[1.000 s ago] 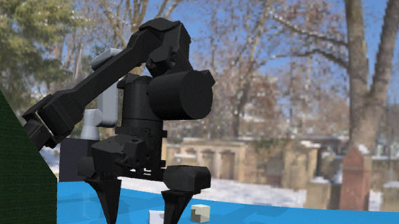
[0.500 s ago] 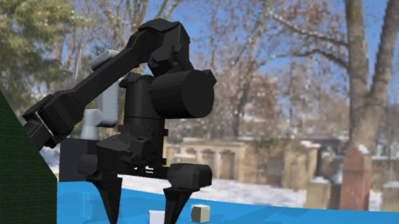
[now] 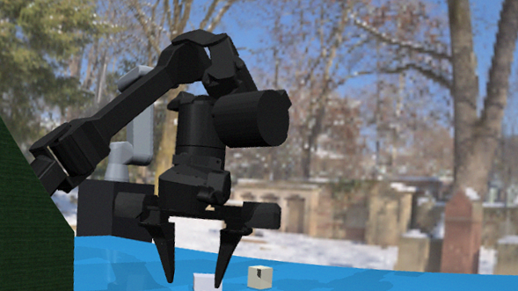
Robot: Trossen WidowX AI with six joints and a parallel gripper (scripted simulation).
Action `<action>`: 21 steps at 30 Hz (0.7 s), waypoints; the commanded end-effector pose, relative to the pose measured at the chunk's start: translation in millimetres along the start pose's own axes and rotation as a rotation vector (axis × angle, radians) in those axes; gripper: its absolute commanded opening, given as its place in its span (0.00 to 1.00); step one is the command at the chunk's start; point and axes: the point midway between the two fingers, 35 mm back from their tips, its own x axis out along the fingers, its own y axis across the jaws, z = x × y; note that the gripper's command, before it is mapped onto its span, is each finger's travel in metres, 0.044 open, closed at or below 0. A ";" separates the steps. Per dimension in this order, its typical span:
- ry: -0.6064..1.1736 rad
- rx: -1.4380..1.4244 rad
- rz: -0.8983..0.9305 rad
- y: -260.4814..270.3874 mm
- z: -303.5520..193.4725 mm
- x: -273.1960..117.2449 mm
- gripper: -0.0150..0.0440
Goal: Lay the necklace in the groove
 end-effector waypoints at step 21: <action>0.007 -0.002 0.000 -1.0 -2.2 28.7 0.68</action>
